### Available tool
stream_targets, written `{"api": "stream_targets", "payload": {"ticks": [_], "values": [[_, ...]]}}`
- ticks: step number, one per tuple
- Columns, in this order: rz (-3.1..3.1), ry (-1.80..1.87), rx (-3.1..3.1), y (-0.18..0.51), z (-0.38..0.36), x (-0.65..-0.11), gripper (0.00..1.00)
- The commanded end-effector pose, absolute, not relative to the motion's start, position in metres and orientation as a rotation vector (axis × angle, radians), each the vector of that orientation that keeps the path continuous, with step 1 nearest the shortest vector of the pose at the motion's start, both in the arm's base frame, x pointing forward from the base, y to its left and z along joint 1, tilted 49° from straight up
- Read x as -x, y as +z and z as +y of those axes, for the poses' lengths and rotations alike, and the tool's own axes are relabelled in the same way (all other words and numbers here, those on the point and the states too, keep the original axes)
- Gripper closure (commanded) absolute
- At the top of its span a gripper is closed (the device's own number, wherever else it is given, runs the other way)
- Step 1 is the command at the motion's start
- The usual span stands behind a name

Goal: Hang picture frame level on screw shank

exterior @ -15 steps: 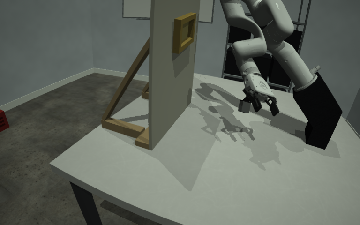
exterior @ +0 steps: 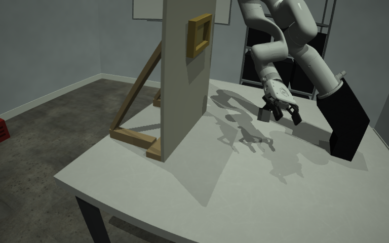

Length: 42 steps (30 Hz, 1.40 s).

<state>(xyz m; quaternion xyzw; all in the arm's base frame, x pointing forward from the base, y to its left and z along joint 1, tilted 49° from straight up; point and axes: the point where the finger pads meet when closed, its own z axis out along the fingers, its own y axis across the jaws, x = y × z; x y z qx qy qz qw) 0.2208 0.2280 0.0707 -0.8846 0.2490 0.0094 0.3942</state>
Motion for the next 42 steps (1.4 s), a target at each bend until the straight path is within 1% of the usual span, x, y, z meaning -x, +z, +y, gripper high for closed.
{"api": "stream_targets", "payload": {"ticks": [1, 21, 36, 42], "values": [[0.631, 0.024, 2.243, 0.071, 0.228, -0.221, 0.00], [0.593, 0.036, 2.212, 0.076, 0.240, -0.215, 0.00], [0.466, 0.060, 2.087, 0.097, 0.280, -0.195, 0.00], [0.381, 0.056, 1.984, 0.117, 0.308, -0.182, 0.00]]}}
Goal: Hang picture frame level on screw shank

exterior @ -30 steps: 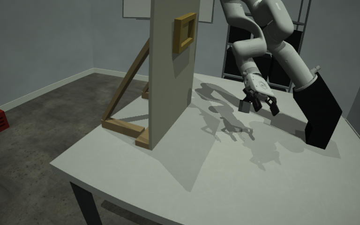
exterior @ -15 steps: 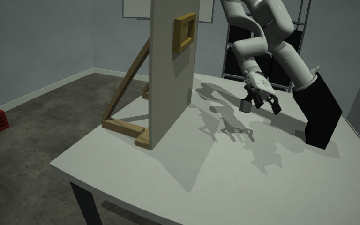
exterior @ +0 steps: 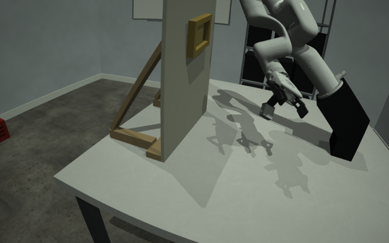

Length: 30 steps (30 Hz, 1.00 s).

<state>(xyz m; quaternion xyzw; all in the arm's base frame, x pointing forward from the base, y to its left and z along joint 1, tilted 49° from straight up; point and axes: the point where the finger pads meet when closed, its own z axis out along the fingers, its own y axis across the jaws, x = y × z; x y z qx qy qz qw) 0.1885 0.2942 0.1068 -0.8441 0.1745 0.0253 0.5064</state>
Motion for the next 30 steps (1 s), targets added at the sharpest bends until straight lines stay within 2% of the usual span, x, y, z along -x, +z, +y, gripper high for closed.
{"api": "stream_targets", "payload": {"ticks": [1, 19, 30], "values": [[0.366, 0.053, 1.964, 0.121, 0.312, -0.180, 0.00], [0.152, -0.121, 1.544, 0.219, 0.380, -0.153, 0.00], [0.101, -0.345, 1.272, 0.291, 0.391, -0.152, 0.00]]}}
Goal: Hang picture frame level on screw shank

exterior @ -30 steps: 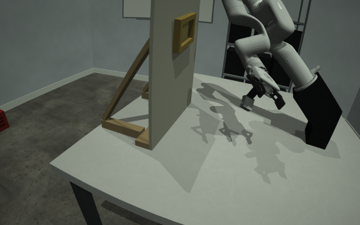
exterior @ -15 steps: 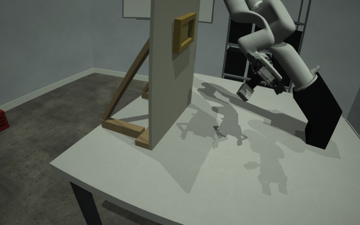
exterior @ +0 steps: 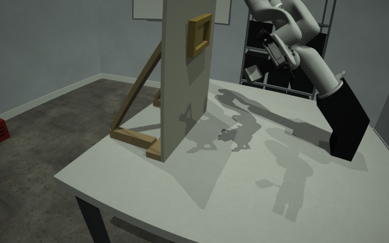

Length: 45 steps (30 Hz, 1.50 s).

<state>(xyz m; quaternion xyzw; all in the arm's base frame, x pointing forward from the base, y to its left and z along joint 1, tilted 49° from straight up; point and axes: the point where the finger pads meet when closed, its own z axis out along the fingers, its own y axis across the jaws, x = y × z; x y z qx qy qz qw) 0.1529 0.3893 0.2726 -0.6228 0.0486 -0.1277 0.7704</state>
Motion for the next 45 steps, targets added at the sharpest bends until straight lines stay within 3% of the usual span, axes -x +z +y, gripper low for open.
{"api": "stream_targets", "payload": {"ticks": [1, 23, 45], "values": [[0.099, -0.375, 1.243, 0.298, 0.391, -0.153, 0.00], [0.214, -1.085, 0.799, 0.415, 0.318, -0.179, 0.00], [0.395, -1.681, 0.649, 0.449, 0.222, -0.189, 0.00]]}}
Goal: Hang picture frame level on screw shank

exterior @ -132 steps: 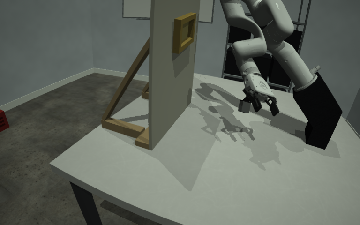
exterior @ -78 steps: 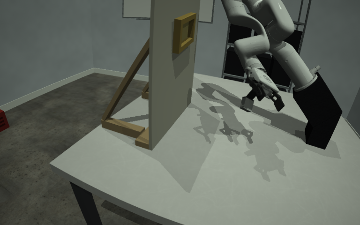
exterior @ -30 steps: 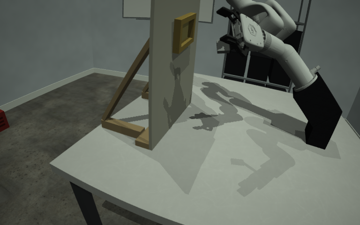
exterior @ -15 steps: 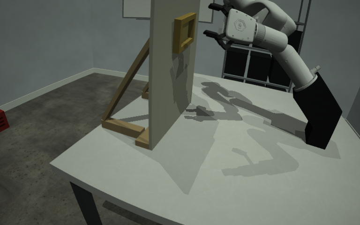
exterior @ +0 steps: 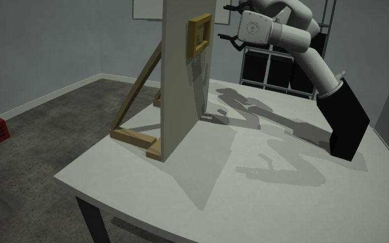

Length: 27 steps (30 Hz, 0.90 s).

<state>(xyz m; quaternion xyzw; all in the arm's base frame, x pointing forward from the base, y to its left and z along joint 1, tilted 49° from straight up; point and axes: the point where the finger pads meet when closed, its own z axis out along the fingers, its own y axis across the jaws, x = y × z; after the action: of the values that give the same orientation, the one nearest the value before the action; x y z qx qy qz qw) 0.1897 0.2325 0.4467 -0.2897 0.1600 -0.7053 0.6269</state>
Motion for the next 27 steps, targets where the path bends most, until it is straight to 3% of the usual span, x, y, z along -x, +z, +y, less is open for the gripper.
{"api": "stream_targets", "payload": {"ticks": [1, 27], "values": [[0.401, -1.701, 0.646, 0.450, 0.219, -0.189, 0.00], [0.462, -1.895, 0.628, 0.454, 0.187, -0.187, 0.00]]}}
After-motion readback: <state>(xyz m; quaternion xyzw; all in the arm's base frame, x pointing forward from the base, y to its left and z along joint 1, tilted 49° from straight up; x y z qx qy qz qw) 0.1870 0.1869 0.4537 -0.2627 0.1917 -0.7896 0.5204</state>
